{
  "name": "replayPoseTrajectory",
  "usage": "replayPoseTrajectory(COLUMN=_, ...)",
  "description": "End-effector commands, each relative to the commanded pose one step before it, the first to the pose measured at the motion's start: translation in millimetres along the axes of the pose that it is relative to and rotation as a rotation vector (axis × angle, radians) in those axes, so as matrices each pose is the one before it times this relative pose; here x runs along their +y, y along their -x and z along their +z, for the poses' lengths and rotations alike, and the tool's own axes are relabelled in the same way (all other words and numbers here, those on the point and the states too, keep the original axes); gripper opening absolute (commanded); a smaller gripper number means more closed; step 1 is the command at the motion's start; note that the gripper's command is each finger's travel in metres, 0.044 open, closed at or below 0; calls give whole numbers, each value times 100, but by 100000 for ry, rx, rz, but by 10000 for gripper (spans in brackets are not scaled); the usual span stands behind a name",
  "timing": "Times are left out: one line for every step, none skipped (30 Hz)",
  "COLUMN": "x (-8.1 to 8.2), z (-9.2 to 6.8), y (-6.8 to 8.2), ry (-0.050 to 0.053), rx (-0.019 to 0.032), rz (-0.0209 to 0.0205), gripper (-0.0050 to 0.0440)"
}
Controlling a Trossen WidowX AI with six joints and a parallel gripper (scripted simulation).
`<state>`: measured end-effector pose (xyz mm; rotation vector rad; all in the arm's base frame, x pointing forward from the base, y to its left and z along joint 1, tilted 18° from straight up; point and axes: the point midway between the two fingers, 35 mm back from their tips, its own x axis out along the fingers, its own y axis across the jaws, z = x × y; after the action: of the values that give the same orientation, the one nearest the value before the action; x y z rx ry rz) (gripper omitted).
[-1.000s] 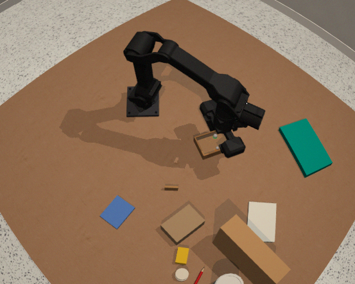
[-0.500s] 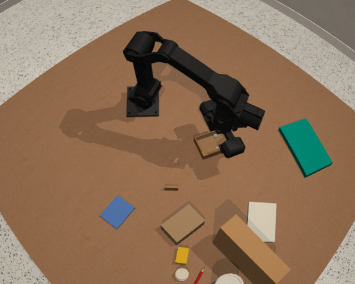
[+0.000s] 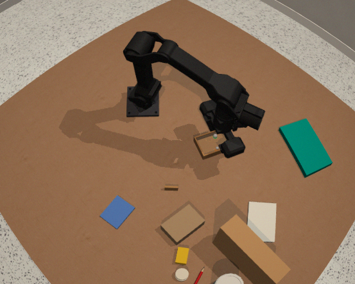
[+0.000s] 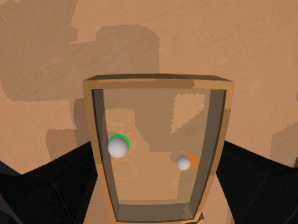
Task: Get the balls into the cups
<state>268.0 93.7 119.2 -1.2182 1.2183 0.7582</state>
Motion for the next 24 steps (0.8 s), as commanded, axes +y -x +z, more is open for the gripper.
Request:
replayPoseTrajectory(x=48, z=61, y=-1, ry=485, rx=-213, rz=123, gripper=0)
replayPoseTrajectory(x=2, z=6, y=-3, ry=-1, rx=227, rz=-80, gripper=0)
replayPoseTrajectory(x=1, z=2, y=-1, ry=0, rx=94, rz=-34, gripper=0)
replayPoseTrajectory(x=0, z=0, y=0, ry=0, rx=0, rz=0, gripper=0)
replayPoseTrajectory(x=0, z=0, y=0, ry=0, rx=0, rz=0, gripper=0)
replayPoseTrajectory(x=0, z=0, y=0, ry=0, rx=0, rz=0, gripper=0)
replayPoseTrajectory(x=0, z=0, y=0, ry=0, rx=0, rz=0, gripper=0)
replayPoseTrajectory(x=0, z=0, y=0, ry=0, rx=0, rz=0, gripper=0)
replayPoseTrajectory(x=0, z=0, y=0, ry=0, rx=0, rz=0, gripper=0)
replayPoseTrajectory(x=0, z=0, y=0, ry=0, rx=0, rz=0, gripper=0)
replayPoseTrajectory(x=0, z=0, y=0, ry=0, rx=0, rz=0, gripper=0)
replayPoseTrajectory(x=0, z=0, y=0, ry=0, rx=0, rz=0, gripper=0)
replayPoseTrajectory(x=0, z=0, y=0, ry=0, rx=0, rz=0, gripper=0)
replayPoseTrajectory(x=0, z=0, y=0, ry=0, rx=0, rz=0, gripper=0)
replayPoseTrajectory(x=0, z=0, y=0, ry=0, rx=0, rz=0, gripper=0)
replayPoseTrajectory(x=0, z=0, y=0, ry=0, rx=0, rz=0, gripper=0)
replayPoseTrajectory(x=0, z=0, y=0, ry=0, rx=0, rz=0, gripper=0)
replayPoseTrajectory(x=0, z=0, y=0, ry=0, rx=0, rz=0, gripper=0)
replayPoseTrajectory(x=0, z=0, y=0, ry=0, rx=0, rz=0, gripper=0)
replayPoseTrajectory(x=0, z=0, y=0, ry=0, rx=0, rz=0, gripper=0)
replayPoseTrajectory(x=0, z=0, y=0, ry=0, rx=0, rz=0, gripper=0)
replayPoseTrajectory(x=0, z=0, y=0, ry=0, rx=0, rz=0, gripper=0)
replayPoseTrajectory(x=2, z=10, y=-4, ry=-2, rx=357, rz=-83, gripper=0)
replayPoseTrajectory(x=2, z=7, y=-3, ry=-1, rx=253, rz=-60, gripper=0)
